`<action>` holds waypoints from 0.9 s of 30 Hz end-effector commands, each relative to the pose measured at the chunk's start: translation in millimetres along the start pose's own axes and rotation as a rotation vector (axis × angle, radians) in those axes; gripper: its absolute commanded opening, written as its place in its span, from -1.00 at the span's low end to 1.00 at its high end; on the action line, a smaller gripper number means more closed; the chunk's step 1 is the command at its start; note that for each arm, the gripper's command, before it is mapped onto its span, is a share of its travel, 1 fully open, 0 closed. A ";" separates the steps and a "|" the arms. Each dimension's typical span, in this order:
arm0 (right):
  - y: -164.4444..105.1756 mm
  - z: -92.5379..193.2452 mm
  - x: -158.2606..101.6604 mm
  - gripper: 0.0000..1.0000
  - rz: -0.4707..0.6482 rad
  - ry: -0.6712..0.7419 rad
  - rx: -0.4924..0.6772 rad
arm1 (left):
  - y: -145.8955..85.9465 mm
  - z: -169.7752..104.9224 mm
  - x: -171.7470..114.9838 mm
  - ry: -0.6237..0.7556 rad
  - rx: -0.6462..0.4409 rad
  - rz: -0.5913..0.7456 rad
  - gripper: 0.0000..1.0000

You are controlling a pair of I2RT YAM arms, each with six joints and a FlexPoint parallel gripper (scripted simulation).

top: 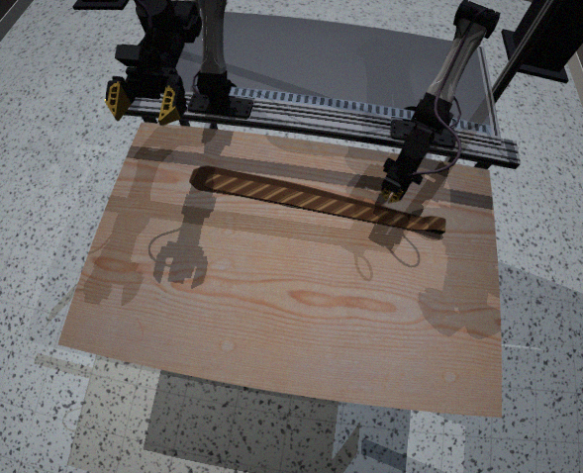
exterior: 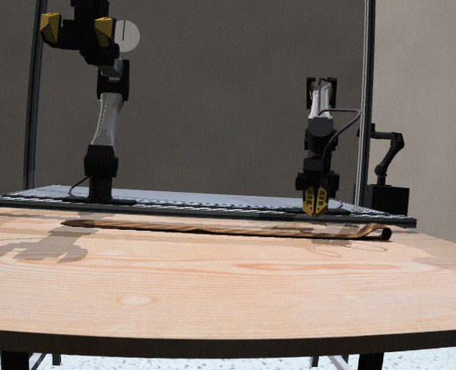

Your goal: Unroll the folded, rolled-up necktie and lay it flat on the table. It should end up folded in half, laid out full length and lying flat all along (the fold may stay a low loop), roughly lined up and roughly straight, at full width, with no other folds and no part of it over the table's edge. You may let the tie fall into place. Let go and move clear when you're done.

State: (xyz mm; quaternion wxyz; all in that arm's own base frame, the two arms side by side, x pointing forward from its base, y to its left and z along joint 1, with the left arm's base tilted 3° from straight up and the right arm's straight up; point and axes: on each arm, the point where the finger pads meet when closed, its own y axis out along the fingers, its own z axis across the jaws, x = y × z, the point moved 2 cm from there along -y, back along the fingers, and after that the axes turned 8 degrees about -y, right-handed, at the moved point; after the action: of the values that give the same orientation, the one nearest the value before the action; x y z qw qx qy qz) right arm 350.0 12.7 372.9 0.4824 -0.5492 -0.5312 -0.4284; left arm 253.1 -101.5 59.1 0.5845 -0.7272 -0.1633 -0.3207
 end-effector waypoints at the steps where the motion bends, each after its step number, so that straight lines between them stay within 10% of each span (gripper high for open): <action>1: 3.1 -6.3 13.4 0.79 -0.034 0.021 -0.010 | -3.7 1.0 6.0 -0.004 0.000 -0.011 -0.86; 27: 5.1 -15.5 22.7 1.00 -0.059 0.031 -0.035 | -14.2 5.2 19.4 -0.011 0.012 -0.052 -0.61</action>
State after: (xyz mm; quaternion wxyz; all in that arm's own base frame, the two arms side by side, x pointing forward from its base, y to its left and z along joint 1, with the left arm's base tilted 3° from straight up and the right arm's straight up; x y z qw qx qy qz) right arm 355.4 2.2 391.8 0.4676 -0.5395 -0.5315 -0.4558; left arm 256.6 -98.8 70.2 0.5807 -0.7243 -0.1768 -0.3269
